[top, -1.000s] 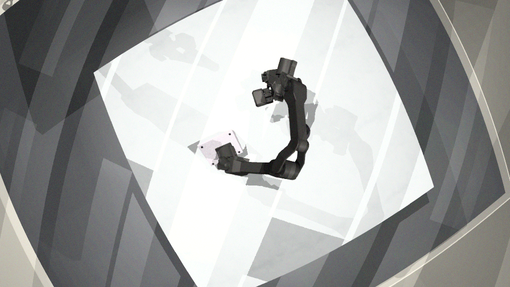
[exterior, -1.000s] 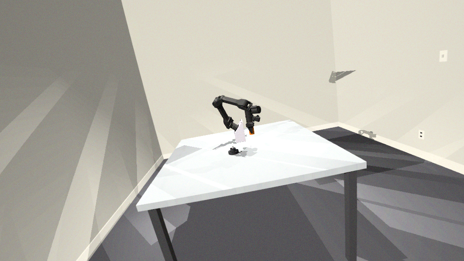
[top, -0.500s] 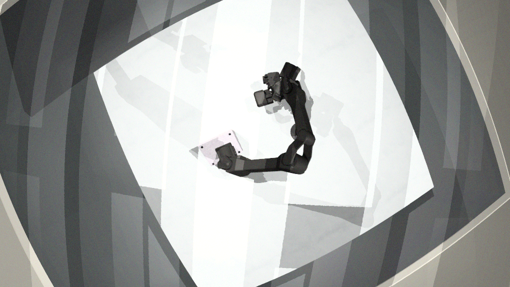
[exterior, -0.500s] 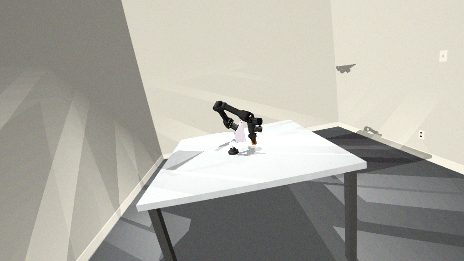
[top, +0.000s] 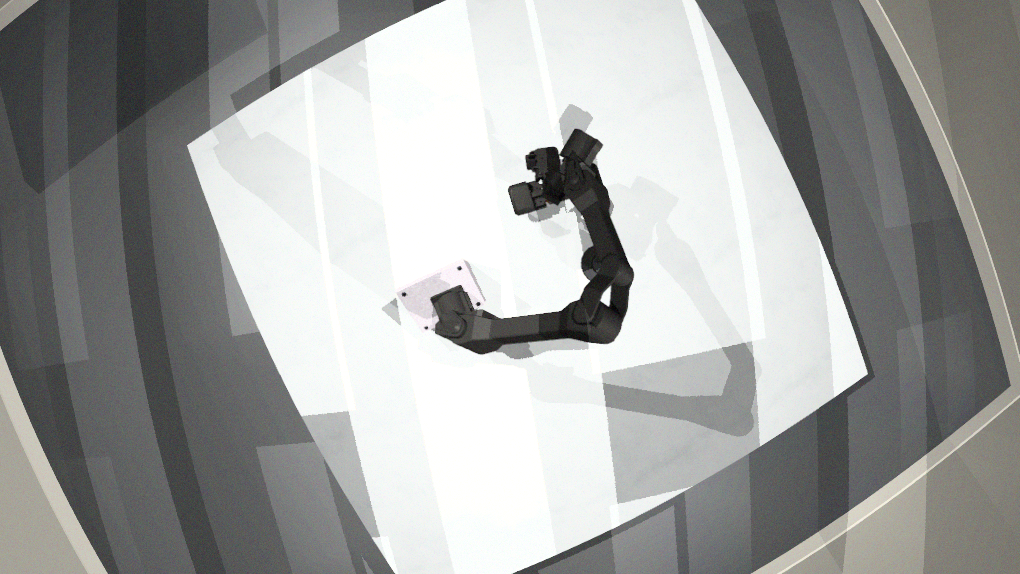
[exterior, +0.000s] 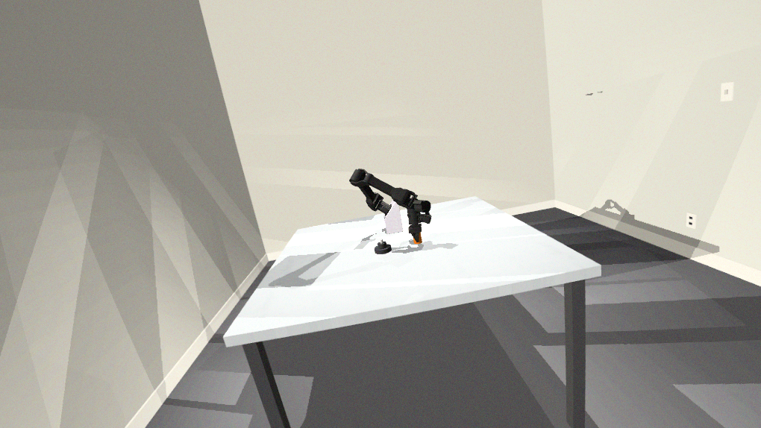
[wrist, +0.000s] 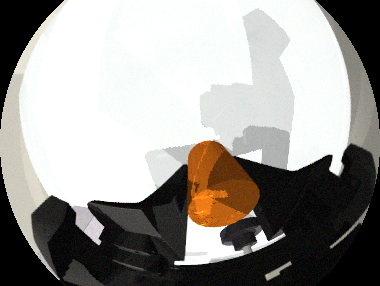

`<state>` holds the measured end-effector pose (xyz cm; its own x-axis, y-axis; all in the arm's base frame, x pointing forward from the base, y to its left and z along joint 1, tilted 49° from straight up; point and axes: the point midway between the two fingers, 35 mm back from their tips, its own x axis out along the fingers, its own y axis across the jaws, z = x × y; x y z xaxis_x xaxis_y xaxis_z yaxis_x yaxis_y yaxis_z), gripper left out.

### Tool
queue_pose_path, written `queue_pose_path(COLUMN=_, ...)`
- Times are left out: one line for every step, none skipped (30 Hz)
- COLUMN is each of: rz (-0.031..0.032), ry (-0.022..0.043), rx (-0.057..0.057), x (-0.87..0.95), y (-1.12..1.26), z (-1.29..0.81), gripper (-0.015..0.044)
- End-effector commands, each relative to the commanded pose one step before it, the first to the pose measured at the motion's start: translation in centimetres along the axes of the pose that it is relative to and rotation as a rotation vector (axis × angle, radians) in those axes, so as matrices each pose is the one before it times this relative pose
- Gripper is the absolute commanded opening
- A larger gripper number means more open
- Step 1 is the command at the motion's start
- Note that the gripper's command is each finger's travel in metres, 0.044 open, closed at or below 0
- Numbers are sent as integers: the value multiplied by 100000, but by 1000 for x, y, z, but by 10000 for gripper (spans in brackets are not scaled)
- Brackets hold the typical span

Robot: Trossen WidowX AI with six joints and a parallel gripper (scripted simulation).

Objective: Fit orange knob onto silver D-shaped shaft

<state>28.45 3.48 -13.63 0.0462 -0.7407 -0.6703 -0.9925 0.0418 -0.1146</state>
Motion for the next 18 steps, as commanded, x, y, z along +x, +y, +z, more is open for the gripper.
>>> queue_pose_path(rz=164, ry=31, rx=40, x=-11, y=9, z=-5, gripper=184)
queue_pose_path(rz=0, ry=0, rx=0, x=0, y=0, z=0, gripper=210)
queue_pose_path(rz=0, ry=0, rx=0, x=0, y=0, z=0, gripper=236)
queue_pose_path(rz=0, ry=0, rx=0, x=0, y=0, z=0, gripper=240)
queue_pose_path(rz=0, ry=0, rx=0, x=0, y=0, z=0, gripper=240)
queue_pose_path(rz=0, ry=0, rx=0, x=0, y=0, z=0, gripper=240)
queue_pose_path(rz=0, ry=0, rx=0, x=0, y=0, z=0, gripper=240)
queue_pose_path(rz=0, ry=0, rx=0, x=0, y=0, z=0, gripper=240)
queue_pose_path(rz=0, ry=0, rx=0, x=0, y=0, z=0, gripper=240)
queue_pose_path(rz=0, ry=0, rx=0, x=0, y=0, z=0, gripper=240)
queue_pose_path(rz=0, ry=0, rx=0, x=0, y=0, z=0, gripper=240)
queue_pose_path(rz=0, ry=0, rx=0, x=0, y=0, z=0, gripper=240)
queue_pose_path(rz=0, ry=0, rx=0, x=0, y=0, z=0, gripper=240)
queue_pose_path(rz=0, ry=0, rx=0, x=0, y=0, z=0, gripper=240)
queue_pose_path(rz=0, ry=0, rx=0, x=0, y=0, z=0, gripper=240)
queue_pose_path(rz=0, ry=0, rx=0, x=0, y=0, z=0, gripper=240)
queue_pose_path(rz=0, ry=0, rx=0, x=0, y=0, z=0, gripper=240)
queue_pose_path(rz=0, ry=0, rx=0, x=0, y=0, z=0, gripper=240)
